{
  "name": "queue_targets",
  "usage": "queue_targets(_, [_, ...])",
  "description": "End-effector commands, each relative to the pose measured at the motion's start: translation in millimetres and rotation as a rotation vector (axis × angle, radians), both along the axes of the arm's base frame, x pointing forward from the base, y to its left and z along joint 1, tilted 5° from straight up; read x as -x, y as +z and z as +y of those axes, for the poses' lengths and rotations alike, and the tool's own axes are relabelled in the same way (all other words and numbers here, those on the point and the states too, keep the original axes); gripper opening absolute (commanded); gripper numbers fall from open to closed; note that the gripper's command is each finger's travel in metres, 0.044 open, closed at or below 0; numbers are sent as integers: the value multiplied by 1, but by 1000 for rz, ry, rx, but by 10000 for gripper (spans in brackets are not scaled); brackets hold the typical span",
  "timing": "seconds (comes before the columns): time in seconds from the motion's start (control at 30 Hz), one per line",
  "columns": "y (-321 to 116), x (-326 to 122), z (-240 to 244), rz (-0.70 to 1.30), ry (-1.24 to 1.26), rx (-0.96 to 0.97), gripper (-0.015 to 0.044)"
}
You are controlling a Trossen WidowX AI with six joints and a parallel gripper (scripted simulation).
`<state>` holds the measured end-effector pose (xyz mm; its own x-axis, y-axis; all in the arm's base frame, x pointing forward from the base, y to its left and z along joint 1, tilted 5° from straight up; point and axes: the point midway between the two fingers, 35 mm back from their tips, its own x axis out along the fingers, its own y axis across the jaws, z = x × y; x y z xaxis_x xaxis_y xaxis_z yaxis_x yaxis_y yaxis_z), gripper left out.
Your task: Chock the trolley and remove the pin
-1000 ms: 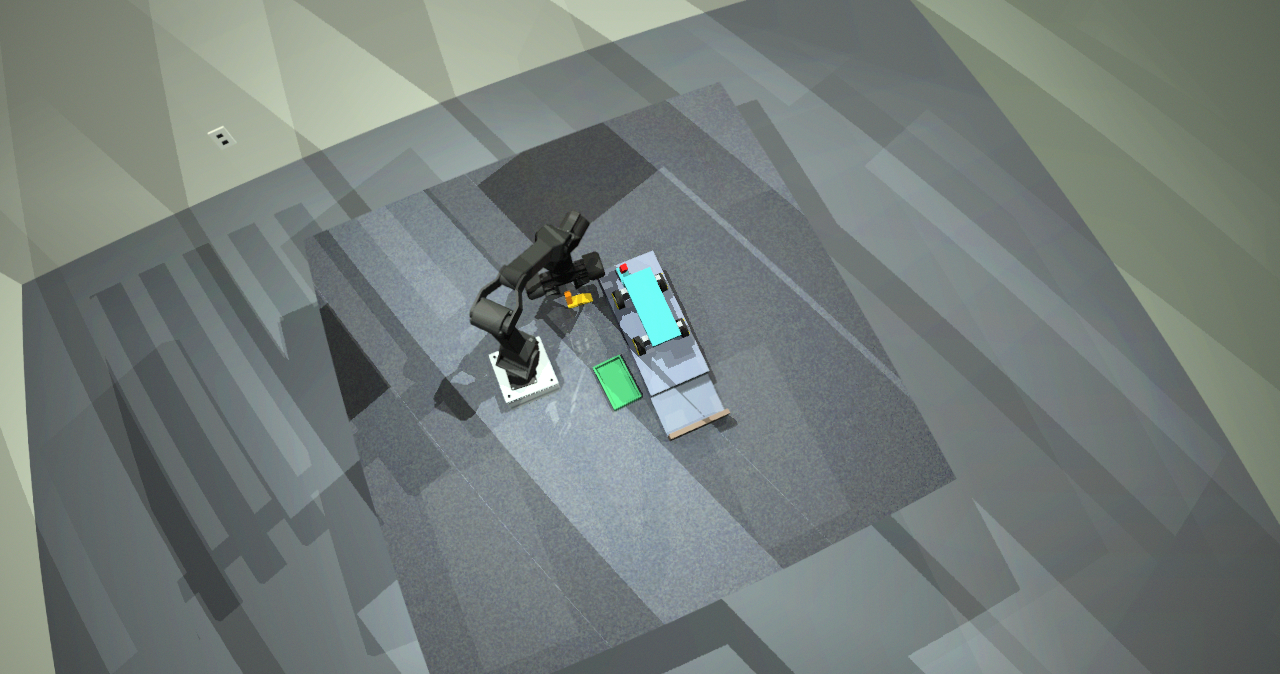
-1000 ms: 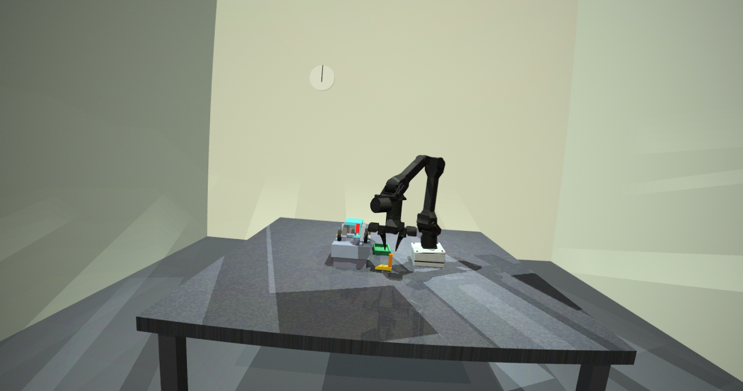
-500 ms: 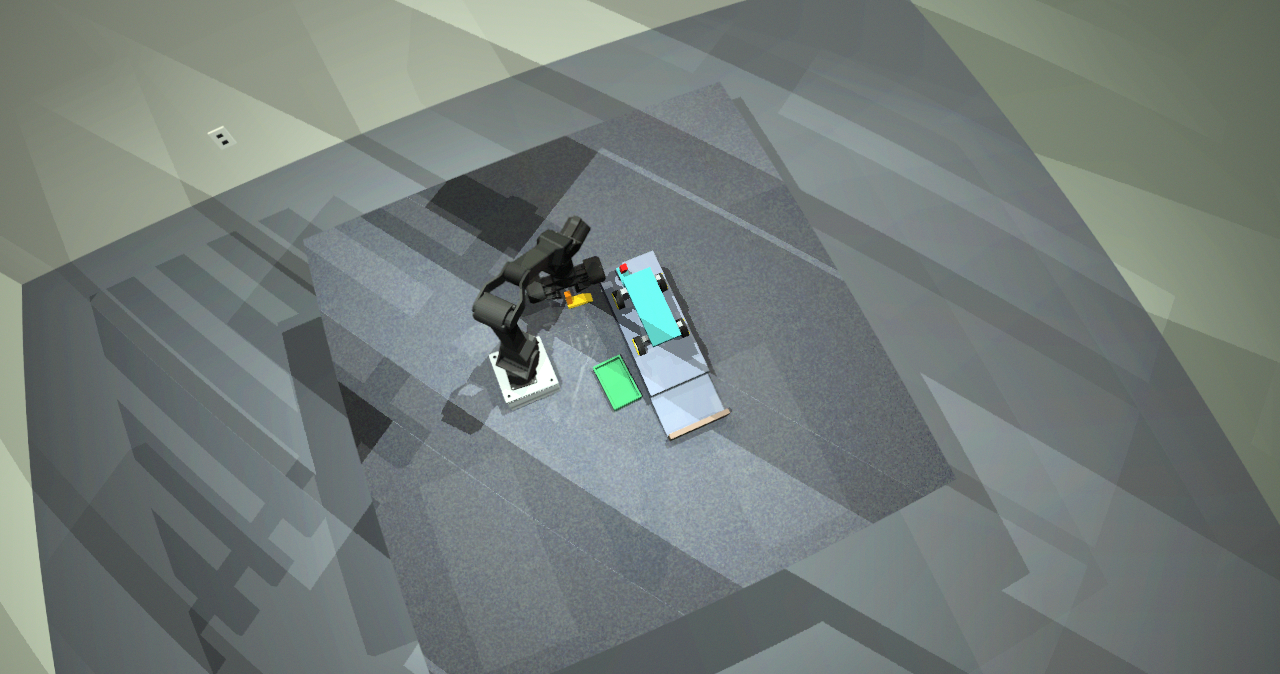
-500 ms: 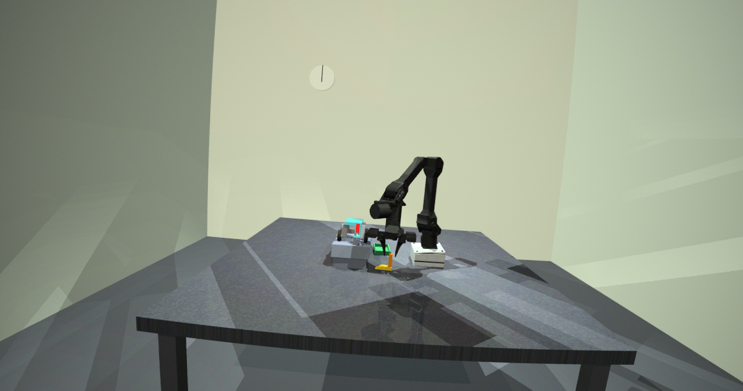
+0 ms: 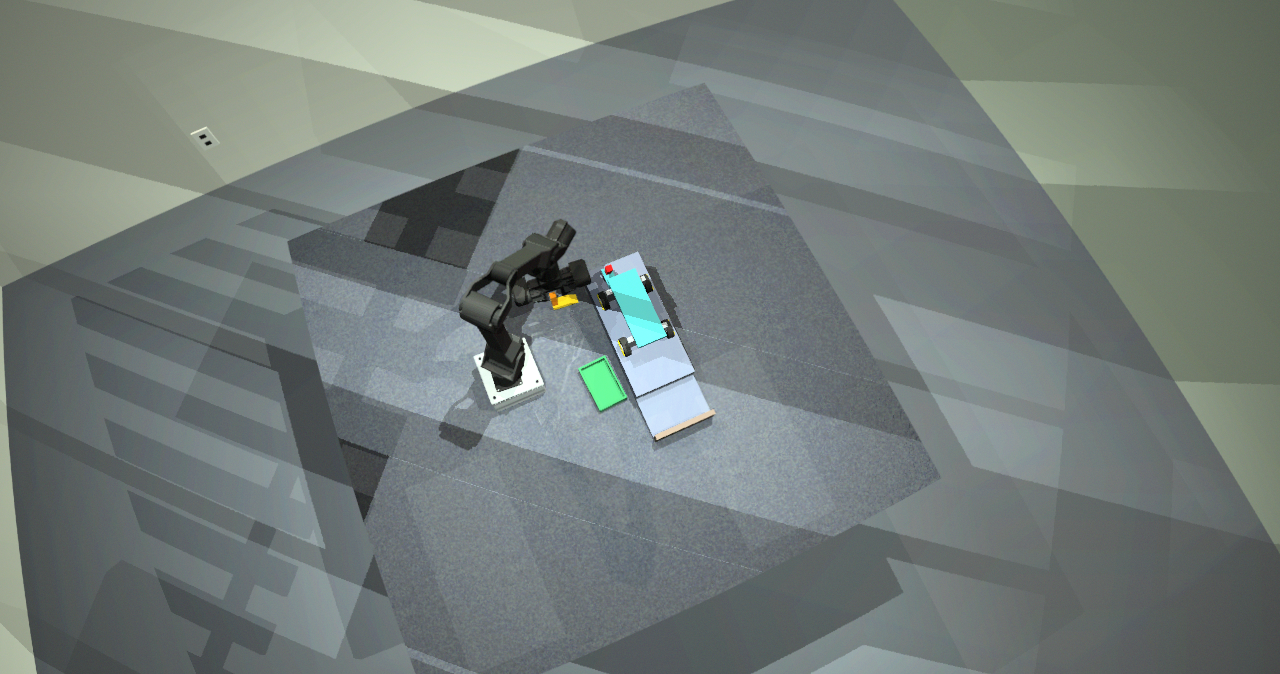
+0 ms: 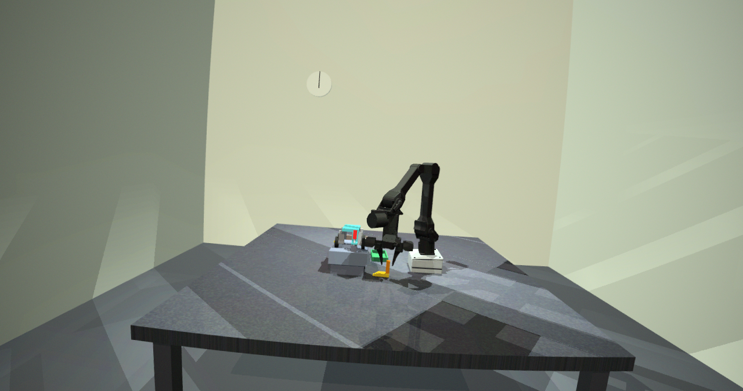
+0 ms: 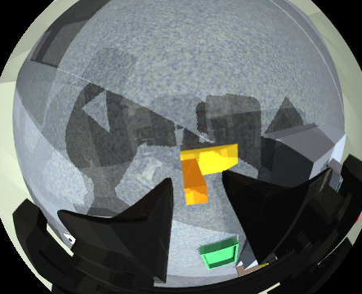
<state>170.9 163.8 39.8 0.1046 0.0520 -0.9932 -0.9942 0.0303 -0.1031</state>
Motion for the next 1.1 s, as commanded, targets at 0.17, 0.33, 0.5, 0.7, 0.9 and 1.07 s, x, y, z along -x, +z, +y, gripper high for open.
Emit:
queue_targets(0.17, [-17, 1, -1, 13, 6, 6, 190])
queue_targets(0.33, [-22, 1, -1, 13, 6, 6, 190])
queue_targets(0.5, [-19, -1, 0, 4, 0, 4, 138])
queue_targets(0.7, [-19, -1, 0, 4, 0, 4, 58])
queue_targets(0.9, [-18, -1, 0, 4, 0, 4, 0])
queue_targets(1.07, [1, 3, -2, 12, 5, 6, 0])
